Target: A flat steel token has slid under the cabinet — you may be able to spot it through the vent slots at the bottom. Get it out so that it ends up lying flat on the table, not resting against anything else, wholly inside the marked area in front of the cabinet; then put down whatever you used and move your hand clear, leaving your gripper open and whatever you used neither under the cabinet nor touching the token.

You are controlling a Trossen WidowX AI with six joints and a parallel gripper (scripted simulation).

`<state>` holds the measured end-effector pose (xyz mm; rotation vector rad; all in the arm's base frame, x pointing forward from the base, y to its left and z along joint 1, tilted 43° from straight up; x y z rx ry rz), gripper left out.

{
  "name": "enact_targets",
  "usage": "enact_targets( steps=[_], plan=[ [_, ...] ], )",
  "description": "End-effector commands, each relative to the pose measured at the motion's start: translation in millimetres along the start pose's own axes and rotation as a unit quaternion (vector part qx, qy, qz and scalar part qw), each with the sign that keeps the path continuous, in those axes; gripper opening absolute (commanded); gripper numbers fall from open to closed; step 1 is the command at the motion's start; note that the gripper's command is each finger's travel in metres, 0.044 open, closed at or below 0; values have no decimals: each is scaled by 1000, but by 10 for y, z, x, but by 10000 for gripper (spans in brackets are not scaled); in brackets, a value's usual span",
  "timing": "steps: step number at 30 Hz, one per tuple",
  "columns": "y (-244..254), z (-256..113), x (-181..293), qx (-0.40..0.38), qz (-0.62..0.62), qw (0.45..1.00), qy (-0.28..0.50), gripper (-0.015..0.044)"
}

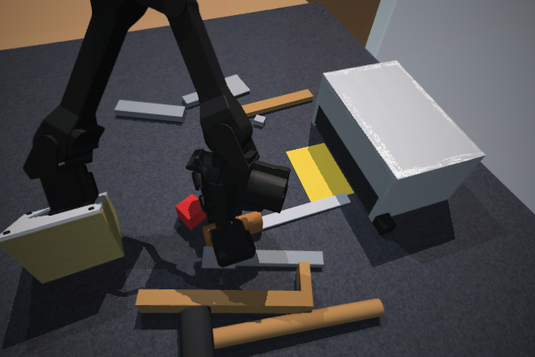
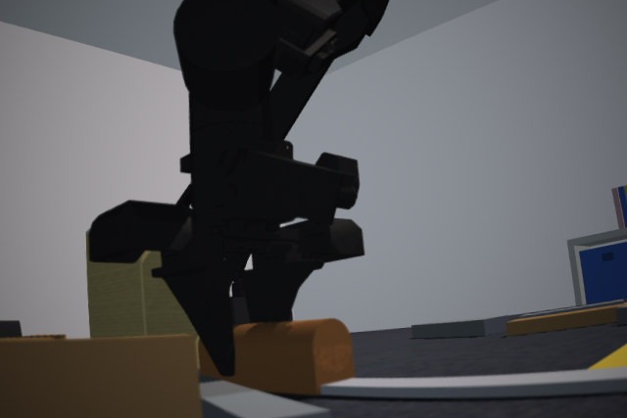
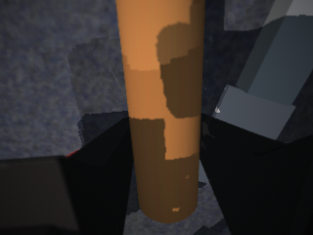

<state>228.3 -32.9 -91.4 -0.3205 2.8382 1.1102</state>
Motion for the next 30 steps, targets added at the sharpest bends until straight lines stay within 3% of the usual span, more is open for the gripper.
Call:
enact_targets(
  steps=[1,8,15,20,23,30],
  plan=[
    [-8,-8,-12,2,-19,1000,-1,0],
    [-5,-8,-12,2,-42,999,-1,0],
    [1,1,-1,0,-31,1000,0,184],
    [1,0,-3,0,-33,999,0,200],
    [2,1,-1,2,-33,999,-1,270],
    [-2,12,-6,2,-35,999,-1,270]
  ],
)
Point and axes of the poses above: the point midway between the two fingers, 35 mm back from their tips, its own z axis out along the fingers, its own y axis across the jaws, x = y × z, the point moved 1 cm from there along -z, back along the fingers, and after that the axes turned 13 degrees about -z, right-handed, at the moved point
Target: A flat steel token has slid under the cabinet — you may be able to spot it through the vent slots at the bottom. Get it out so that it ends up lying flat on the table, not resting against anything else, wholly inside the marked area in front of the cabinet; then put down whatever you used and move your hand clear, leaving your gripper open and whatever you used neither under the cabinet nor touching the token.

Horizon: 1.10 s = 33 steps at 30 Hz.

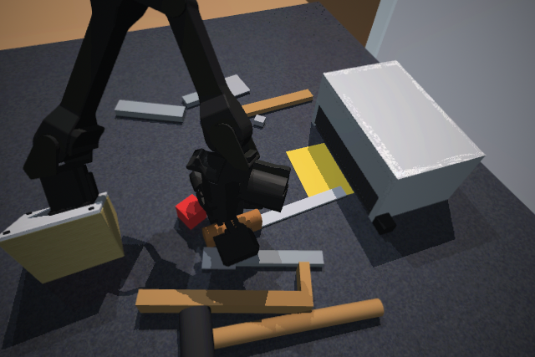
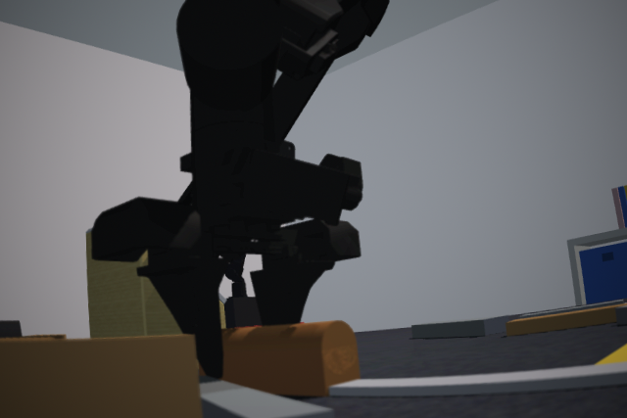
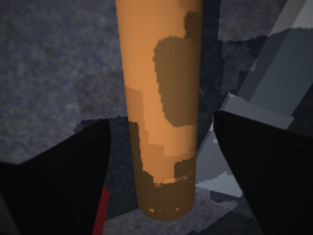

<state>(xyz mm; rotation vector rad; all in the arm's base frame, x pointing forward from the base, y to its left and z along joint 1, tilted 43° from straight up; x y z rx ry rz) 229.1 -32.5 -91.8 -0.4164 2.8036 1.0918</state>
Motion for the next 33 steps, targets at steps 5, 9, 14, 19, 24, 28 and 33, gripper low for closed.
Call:
enact_targets(
  steps=[5,9,14,19,24,28,33],
  plan=[
    [4,17,9,0,1,1000,0,270],
    [15,42,32,0,3,1000,0,270],
    [-5,20,5,3,-1,1000,-1,250],
    [-5,20,5,3,-1,1000,-1,216],
    [-5,20,5,3,-1,1000,-1,183],
    [-5,20,5,3,-1,1000,-1,156],
    [-5,20,5,3,-1,1000,-1,123]
  ],
)
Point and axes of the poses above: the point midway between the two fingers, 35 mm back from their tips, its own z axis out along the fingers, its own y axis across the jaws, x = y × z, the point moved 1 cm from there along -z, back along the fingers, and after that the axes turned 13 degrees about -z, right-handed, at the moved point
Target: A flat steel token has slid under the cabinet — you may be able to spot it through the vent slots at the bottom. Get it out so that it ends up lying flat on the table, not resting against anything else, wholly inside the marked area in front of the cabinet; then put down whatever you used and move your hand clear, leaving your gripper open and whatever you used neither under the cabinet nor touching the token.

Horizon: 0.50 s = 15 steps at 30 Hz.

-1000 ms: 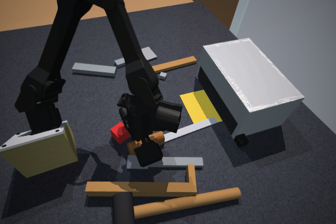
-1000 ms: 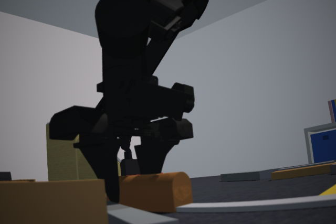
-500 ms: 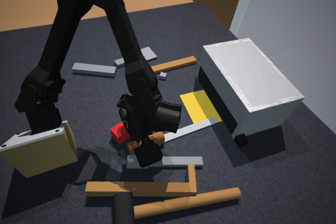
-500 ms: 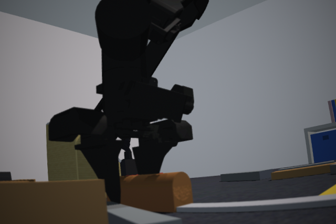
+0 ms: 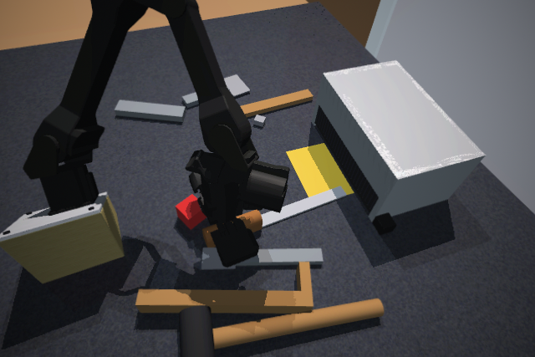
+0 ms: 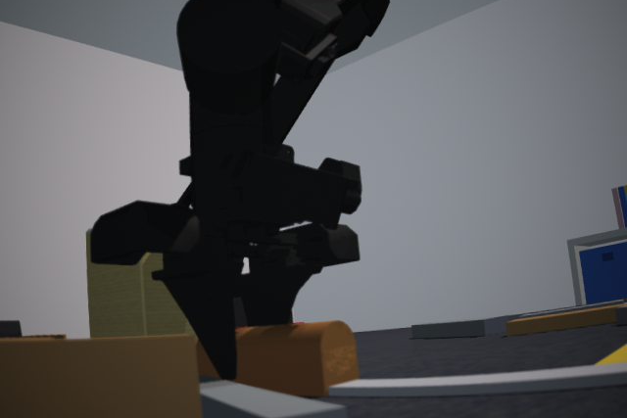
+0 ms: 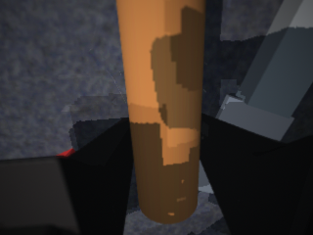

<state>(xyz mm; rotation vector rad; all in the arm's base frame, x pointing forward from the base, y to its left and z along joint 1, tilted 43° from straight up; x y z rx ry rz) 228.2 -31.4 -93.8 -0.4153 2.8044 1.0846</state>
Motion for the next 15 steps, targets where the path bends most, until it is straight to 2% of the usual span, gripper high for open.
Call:
enact_targets(
  steps=[1,2,6,15],
  plan=[
    [-2,-2,-5,0,-1,1000,-1,116],
    [-2,-2,-5,0,-1,1000,-1,110],
    [-2,-2,-5,0,-1,1000,-1,5],
    [-15,-3,-72,0,-9,1000,0,0]
  ],
)
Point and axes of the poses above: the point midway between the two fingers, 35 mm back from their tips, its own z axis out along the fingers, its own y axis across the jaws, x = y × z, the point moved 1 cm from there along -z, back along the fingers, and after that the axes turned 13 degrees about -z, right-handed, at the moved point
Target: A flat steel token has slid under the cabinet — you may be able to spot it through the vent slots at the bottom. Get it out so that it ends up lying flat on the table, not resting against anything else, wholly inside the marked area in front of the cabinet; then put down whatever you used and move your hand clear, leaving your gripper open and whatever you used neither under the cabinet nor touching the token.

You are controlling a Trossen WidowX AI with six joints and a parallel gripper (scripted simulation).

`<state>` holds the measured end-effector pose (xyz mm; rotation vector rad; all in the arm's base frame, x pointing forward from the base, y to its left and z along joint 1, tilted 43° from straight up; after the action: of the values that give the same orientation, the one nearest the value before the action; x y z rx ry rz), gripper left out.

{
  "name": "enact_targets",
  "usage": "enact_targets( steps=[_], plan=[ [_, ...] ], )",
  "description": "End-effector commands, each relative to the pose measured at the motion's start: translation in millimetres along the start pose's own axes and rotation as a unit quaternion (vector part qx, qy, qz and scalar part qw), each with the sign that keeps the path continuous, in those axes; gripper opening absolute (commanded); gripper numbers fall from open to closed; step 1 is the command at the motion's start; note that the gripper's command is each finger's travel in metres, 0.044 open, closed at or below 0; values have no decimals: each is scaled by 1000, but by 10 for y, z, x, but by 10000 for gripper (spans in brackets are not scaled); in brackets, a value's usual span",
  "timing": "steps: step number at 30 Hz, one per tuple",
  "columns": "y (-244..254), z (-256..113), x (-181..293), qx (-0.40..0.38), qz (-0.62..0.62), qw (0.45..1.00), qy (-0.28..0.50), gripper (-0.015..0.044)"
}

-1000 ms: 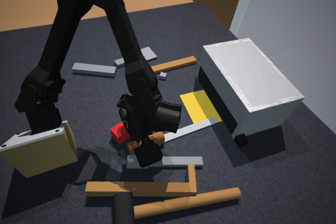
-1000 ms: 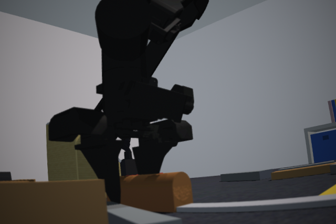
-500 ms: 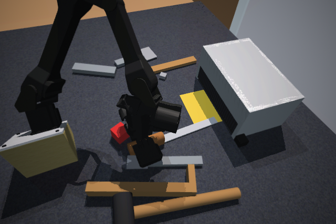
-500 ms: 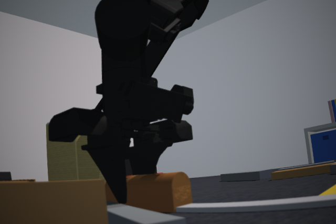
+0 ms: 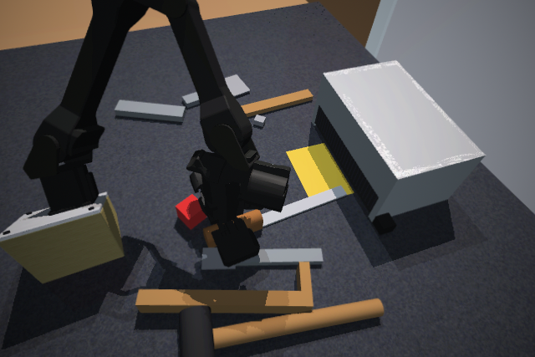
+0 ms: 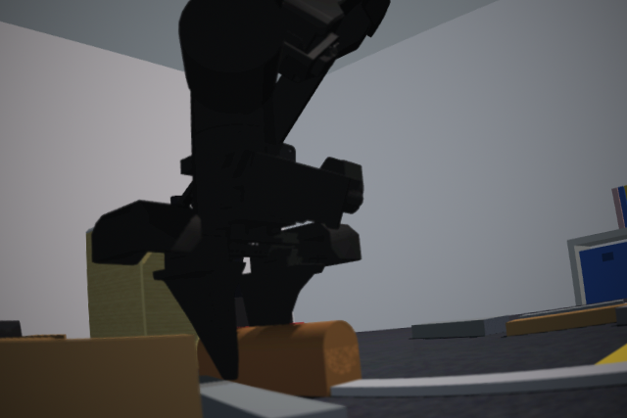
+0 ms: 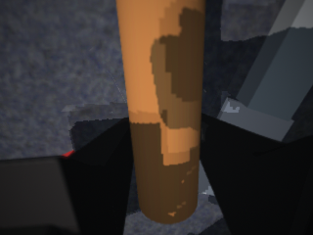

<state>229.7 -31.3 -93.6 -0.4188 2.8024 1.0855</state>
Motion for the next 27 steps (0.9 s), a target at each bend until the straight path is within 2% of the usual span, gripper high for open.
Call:
enact_targets(
  steps=[1,27],
  plan=[
    [-15,-2,-70,0,-9,1000,0,0],
    [-68,-5,-416,-2,-25,1000,0,0]
  ],
)
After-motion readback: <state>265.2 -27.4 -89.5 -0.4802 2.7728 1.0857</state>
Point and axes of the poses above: the point midway between the two fingers, 35 mm back from their tips, its own z axis out along the fingers, its own y axis across the jaws, x = y × z, the point moved 1 cm from there along -z, back along the fingers, and after that the axes turned 13 degrees about -z, right-handed, at the moved point
